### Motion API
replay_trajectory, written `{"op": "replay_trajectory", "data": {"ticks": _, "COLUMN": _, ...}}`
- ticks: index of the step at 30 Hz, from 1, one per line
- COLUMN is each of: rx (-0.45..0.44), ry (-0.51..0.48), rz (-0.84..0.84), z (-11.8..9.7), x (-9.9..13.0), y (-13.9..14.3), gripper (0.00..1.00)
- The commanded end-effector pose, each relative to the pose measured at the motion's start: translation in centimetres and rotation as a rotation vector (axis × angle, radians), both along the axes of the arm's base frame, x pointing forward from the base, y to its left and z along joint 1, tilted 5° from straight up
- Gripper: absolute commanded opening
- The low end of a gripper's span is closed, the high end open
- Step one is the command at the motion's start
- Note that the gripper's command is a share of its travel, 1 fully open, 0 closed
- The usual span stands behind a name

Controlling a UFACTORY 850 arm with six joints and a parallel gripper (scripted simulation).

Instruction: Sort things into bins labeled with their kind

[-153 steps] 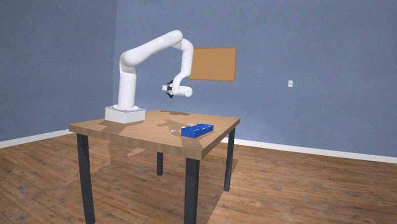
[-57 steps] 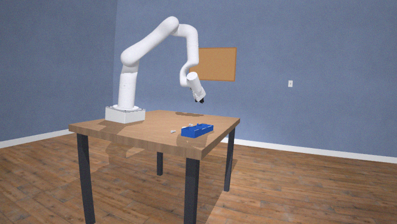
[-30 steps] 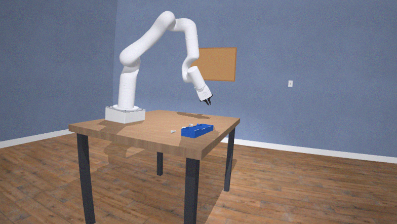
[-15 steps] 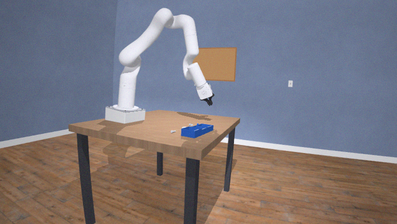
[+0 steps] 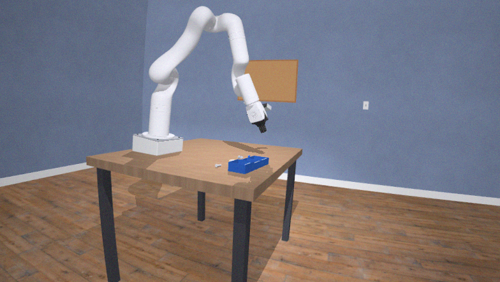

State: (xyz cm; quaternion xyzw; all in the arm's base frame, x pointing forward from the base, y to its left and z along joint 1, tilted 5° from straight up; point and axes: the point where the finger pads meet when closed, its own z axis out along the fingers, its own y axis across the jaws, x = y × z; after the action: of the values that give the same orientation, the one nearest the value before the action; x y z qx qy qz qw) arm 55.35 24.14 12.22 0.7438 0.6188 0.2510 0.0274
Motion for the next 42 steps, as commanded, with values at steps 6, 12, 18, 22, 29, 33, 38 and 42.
{"op": "replay_trajectory", "data": {"ticks": 6, "rx": -0.005, "ry": 0.058, "rz": -0.178, "z": 0.6, "x": 0.4, "y": -3.8, "gripper": 0.07}}
{"op": "replay_trajectory", "data": {"ticks": 12, "rx": -0.001, "ry": 0.121, "rz": -0.365, "z": 1.2, "x": 0.1, "y": -7.4, "gripper": 0.07}}
{"op": "replay_trajectory", "data": {"ticks": 18, "rx": 0.006, "ry": 0.17, "rz": -0.506, "z": 1.7, "x": -0.4, "y": -9.8, "gripper": 0.07}}
{"op": "replay_trajectory", "data": {"ticks": 22, "rx": 0.011, "ry": 0.203, "rz": -0.598, "z": 2.0, "x": -1.0, "y": -11.6, "gripper": 0.07}}
{"op": "replay_trajectory", "data": {"ticks": 29, "rx": 0.032, "ry": 0.289, "rz": -0.829, "z": 2.9, "x": -2.6, "y": -15.2, "gripper": 0.07}}
{"op": "replay_trajectory", "data": {"ticks": 33, "rx": 0.041, "ry": 0.322, "rz": -0.917, "z": 3.2, "x": -3.2, "y": -16.4, "gripper": 0.07}}
{"op": "replay_trajectory", "data": {"ticks": 38, "rx": 0.062, "ry": 0.385, "rz": -1.072, "z": 4.0, "x": -4.9, "y": -18.6, "gripper": 0.07}}
{"op": "replay_trajectory", "data": {"ticks": 42, "rx": 0.08, "ry": 0.435, "rz": -1.189, "z": 4.6, "x": -6.0, "y": -19.7, "gripper": 0.07}}
